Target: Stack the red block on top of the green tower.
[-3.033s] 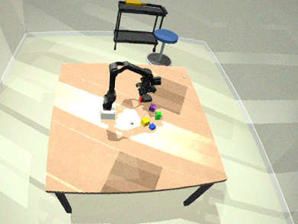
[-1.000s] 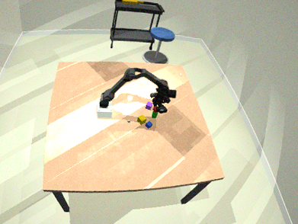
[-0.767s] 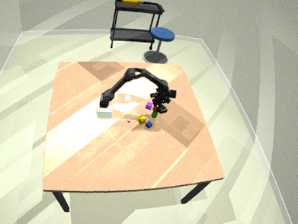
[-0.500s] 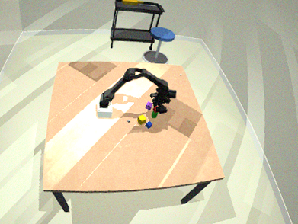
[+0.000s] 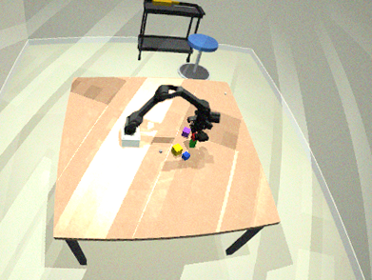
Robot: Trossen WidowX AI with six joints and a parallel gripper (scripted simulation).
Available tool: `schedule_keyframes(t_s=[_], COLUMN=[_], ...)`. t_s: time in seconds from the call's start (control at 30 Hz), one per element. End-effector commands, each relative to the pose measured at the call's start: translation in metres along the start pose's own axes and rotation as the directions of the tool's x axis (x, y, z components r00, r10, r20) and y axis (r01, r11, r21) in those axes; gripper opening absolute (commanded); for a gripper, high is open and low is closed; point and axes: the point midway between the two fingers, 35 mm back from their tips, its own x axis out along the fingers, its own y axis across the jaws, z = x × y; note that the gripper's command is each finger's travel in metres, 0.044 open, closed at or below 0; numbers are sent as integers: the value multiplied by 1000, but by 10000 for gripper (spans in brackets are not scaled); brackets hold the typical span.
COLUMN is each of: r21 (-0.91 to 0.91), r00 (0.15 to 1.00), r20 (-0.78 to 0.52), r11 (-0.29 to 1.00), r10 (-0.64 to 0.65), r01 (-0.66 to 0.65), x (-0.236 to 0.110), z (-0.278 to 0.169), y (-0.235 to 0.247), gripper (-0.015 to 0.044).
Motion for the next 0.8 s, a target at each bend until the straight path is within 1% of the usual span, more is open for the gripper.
schedule_keyframes(t_s=[0.0, 0.1, 0.13, 0.67, 0.77], r21=[-3, -3, 0, 0, 0], r00=[1000, 1000, 1000, 1000, 1000], r20=[0, 0, -6, -6, -6], r11=[1000, 1000, 1000, 1000, 1000], r10=[3, 3, 2, 2, 2], r01=[-3, -3, -2, -2, -2], x=[0, -6, -1, -1, -1], z=[0, 1, -1, -1, -1], y=[0, 0, 0, 0, 0], gripper=[0, 0, 26, 440, 440])
